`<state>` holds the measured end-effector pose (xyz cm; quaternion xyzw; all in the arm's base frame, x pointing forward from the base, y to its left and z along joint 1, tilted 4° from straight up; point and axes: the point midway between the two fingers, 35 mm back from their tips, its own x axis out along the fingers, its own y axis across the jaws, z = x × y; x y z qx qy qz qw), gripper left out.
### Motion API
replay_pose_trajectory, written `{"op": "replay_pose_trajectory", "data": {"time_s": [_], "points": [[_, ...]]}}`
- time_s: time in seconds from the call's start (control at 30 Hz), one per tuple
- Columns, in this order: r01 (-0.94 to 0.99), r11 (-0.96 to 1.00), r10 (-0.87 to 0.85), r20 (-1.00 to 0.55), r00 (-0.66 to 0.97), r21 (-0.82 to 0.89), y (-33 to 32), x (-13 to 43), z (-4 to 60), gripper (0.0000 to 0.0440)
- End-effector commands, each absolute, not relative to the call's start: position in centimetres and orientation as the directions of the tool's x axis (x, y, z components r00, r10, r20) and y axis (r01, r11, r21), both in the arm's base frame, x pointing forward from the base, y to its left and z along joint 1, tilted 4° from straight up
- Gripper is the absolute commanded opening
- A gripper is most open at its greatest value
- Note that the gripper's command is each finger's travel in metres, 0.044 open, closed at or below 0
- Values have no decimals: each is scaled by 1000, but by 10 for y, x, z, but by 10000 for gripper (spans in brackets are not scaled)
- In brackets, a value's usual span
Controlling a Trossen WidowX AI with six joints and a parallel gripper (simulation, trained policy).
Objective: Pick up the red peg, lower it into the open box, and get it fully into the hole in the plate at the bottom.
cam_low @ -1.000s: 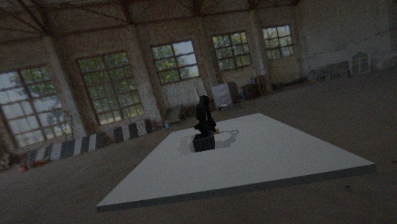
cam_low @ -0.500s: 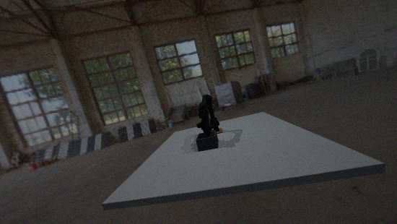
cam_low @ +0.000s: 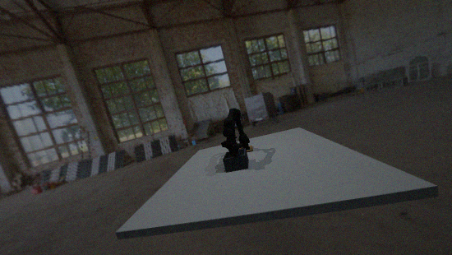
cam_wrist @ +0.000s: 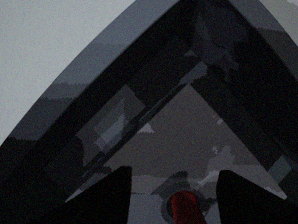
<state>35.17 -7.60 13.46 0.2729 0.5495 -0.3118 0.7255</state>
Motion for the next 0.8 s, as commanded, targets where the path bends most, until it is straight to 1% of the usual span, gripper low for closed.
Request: {"op": "replay_pose_trajectory", "data": {"time_s": [0.0, 0.77], "points": [[749, 662, -158, -970, 183, 34, -82, 354, 133, 174], [768, 640, -156, -978, 139, 7, -114, 360, 132, 192]]}}
